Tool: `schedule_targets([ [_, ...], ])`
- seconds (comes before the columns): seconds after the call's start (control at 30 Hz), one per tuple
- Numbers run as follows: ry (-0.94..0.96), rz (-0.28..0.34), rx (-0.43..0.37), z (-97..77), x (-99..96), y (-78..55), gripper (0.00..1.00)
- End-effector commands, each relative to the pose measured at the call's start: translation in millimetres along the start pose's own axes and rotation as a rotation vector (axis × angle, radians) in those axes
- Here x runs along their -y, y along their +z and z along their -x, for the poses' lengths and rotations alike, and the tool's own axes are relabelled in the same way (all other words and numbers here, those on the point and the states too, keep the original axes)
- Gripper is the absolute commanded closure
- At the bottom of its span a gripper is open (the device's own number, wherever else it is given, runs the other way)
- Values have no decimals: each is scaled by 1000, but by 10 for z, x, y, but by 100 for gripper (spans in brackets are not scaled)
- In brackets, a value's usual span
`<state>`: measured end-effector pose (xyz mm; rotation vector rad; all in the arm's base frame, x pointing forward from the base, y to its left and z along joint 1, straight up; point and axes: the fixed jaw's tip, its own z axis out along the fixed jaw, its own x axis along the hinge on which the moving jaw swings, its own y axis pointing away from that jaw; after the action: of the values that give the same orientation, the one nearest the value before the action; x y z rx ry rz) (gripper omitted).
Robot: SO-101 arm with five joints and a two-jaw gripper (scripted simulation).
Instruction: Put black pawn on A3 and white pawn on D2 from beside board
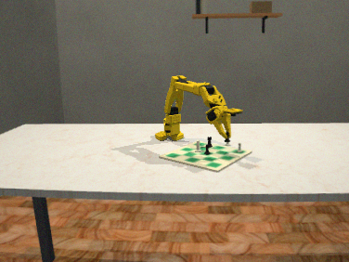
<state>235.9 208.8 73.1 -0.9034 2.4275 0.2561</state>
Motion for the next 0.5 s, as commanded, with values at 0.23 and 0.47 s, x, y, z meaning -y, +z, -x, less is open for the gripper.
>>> schedule_targets([
  [0.23, 11, -4, -15, 33, 29, -11, 100],
  [0.47, 11, -4, -15, 14, 30, 8, 100],
])
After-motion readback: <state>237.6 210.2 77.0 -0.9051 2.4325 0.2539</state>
